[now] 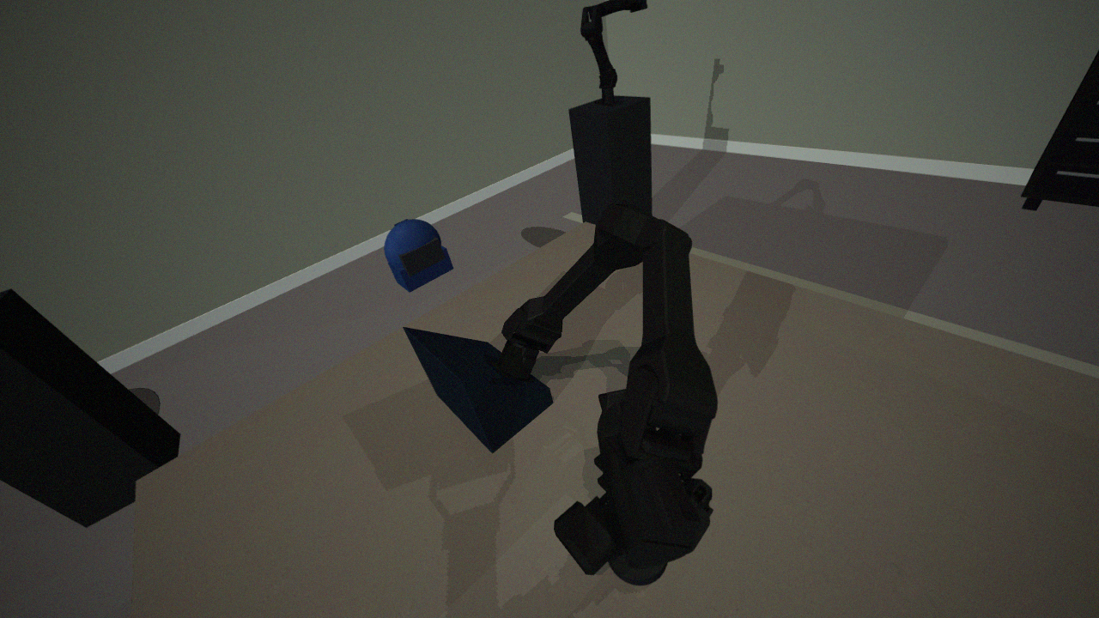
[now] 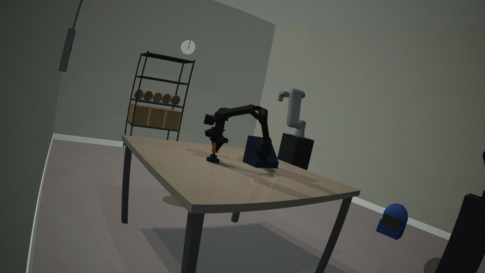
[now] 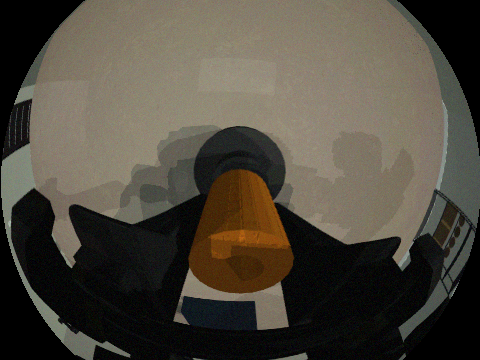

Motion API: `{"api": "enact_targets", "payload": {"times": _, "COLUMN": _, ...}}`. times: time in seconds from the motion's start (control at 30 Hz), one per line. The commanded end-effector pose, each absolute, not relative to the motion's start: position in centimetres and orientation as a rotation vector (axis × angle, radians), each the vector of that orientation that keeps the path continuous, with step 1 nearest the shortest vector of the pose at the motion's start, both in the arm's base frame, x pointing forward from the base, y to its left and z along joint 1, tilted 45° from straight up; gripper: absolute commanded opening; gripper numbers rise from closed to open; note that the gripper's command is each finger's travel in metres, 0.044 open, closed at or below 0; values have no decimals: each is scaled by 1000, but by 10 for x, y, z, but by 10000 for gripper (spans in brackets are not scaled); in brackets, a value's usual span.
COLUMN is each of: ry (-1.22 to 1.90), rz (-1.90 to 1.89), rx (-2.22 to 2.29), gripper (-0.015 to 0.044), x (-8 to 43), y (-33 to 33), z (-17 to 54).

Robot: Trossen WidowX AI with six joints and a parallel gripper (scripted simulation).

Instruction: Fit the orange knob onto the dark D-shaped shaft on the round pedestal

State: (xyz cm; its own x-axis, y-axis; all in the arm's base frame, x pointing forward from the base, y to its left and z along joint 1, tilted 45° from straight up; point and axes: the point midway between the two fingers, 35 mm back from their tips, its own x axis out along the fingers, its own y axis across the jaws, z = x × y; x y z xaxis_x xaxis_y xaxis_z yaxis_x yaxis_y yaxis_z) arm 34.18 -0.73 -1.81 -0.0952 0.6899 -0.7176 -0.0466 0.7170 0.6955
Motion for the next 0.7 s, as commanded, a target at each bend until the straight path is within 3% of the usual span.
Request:
{"api": "enact_targets", "payload": {"times": 0.0, "ry": 1508, "rz": 739, "rx": 466, "gripper": 0, "x": 343, "y": -9, "z": -14}}
{"api": "enact_targets", "payload": {"times": 0.67, "ry": 1470, "rz": 799, "rx": 403, "gripper": 0, "x": 343, "y": -8, "z": -19}}
